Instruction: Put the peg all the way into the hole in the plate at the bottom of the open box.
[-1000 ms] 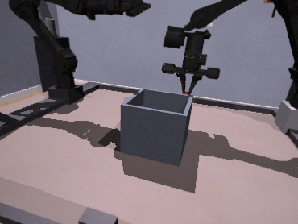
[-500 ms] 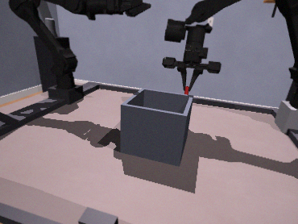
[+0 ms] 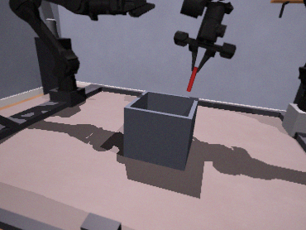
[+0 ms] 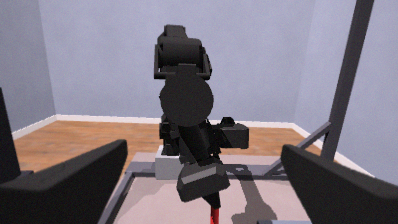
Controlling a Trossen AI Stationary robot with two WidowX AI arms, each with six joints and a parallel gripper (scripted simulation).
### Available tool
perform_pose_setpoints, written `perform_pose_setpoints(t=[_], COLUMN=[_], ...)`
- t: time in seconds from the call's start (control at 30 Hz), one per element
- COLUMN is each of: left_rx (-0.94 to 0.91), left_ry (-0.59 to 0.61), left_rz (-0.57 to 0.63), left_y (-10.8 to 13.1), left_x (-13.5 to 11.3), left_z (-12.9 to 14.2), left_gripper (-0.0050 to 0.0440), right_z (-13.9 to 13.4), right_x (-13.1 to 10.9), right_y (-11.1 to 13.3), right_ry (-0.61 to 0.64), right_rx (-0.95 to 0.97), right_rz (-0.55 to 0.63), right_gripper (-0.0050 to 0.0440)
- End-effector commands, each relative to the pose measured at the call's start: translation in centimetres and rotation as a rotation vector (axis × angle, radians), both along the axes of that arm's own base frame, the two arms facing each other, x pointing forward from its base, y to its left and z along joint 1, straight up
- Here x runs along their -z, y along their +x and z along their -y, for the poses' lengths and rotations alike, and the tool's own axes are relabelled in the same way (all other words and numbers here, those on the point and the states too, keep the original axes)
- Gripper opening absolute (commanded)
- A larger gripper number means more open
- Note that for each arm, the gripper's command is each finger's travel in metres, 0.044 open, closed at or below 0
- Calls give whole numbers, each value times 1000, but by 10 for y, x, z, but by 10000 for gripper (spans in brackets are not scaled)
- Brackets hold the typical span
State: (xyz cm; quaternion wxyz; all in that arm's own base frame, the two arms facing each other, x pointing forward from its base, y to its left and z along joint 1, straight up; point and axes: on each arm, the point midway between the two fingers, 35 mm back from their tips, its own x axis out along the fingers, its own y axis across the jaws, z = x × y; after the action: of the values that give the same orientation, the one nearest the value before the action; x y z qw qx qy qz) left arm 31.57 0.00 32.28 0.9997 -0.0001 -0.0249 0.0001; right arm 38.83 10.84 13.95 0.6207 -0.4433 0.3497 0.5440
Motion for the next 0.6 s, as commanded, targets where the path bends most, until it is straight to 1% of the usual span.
perform_pose_setpoints(t=[0.0, 0.07, 0.2, 0.3, 0.37, 0.4, 0.47, 0.5, 0.57], left_rx=[0, 0, 0, 0, 0, 0, 0, 0, 0], left_ry=[-2, -2, -2, -2, -2, -2, -2, -2, -2], left_rz=[18, 18, 18, 18, 18, 18, 18, 18, 18], left_y=[-3, -3, -3, -3, -3, -3, -3, -3, -3], left_x=[-6, -6, -6, -6, -6, -6, -6, -6, -6], left_z=[0, 0, 0, 0, 0, 0, 0, 0, 0], left_gripper=[440, 440, 440, 440, 440, 440, 440, 440, 440], right_z=[-23, -29, -46, -43, -51, -58, -67, -71, -79], right_x=[-23, -23, -33, -30, -36, -52, -49, -61, -67], right_y=[9, 8, 8, 8, 8, 7, 7, 5, 4], right_ry=[13, 5, 15, 9, 20, 44, 45, 62, 77], right_rx=[96, 156, 251, 250, 278, 309, 369, 391, 438], right_rz=[22, 3, -6, -14, -9, 17, -8, 10, 6], right_gripper=[-50, -50, -50, -50, -50, -50, -50, -50, -50])
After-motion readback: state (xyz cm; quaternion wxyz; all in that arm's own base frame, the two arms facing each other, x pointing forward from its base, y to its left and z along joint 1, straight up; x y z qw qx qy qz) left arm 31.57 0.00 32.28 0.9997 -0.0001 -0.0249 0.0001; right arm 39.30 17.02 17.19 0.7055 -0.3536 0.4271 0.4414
